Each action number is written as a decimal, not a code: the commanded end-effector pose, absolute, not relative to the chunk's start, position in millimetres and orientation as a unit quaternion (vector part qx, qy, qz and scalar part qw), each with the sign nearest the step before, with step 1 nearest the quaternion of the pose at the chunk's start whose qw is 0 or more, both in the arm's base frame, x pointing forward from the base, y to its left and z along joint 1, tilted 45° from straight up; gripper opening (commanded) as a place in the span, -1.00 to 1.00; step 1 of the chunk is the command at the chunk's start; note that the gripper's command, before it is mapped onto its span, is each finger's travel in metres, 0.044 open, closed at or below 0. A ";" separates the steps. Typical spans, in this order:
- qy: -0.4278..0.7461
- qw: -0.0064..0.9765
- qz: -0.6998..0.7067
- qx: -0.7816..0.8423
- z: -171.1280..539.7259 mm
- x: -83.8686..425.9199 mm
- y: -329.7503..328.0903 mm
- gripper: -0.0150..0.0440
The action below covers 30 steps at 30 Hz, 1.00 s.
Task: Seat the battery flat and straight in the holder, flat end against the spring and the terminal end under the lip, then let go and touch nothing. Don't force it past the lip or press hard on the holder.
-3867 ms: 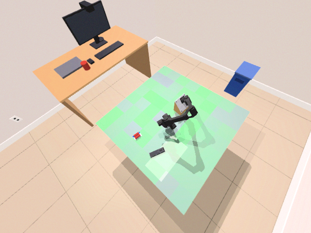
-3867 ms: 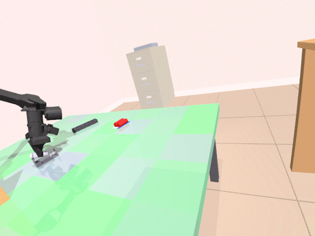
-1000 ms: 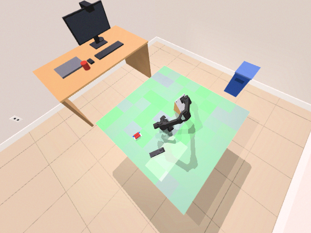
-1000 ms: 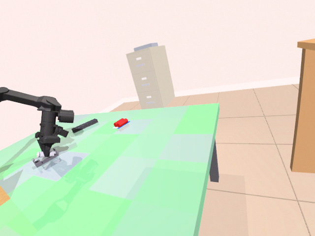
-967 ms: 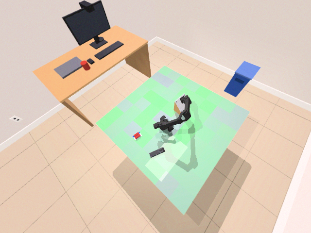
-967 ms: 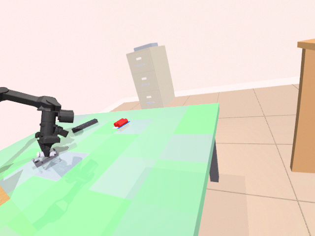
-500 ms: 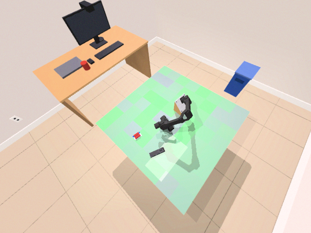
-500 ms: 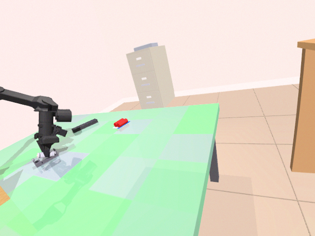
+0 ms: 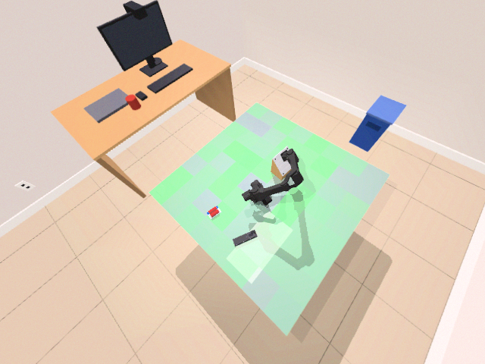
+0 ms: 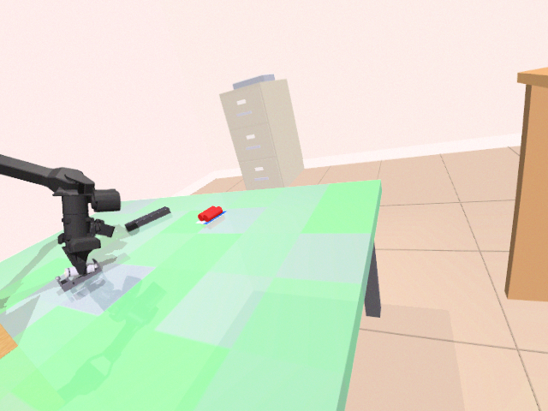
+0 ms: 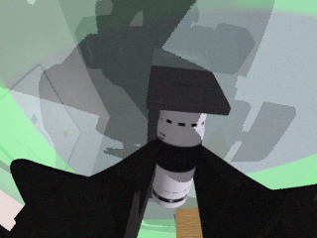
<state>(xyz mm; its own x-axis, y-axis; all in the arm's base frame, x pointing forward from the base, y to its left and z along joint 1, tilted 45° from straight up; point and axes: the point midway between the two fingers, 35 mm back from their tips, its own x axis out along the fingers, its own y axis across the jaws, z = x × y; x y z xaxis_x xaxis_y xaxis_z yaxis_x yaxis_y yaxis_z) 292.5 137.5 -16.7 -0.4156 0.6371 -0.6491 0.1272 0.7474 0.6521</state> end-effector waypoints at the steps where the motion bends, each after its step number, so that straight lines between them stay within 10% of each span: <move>1: 0.791 0.502 0.259 0.236 -20.4 296.0 137.3 -0.21; 30: 0.760 0.552 0.235 0.250 -21.8 291.2 139.8 -0.21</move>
<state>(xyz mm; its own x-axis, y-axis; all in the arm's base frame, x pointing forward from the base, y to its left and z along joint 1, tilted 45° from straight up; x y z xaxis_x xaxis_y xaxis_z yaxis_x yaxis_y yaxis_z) 287.7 140.5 -19.8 -0.2929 0.6474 -0.7036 0.1330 0.7563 0.6406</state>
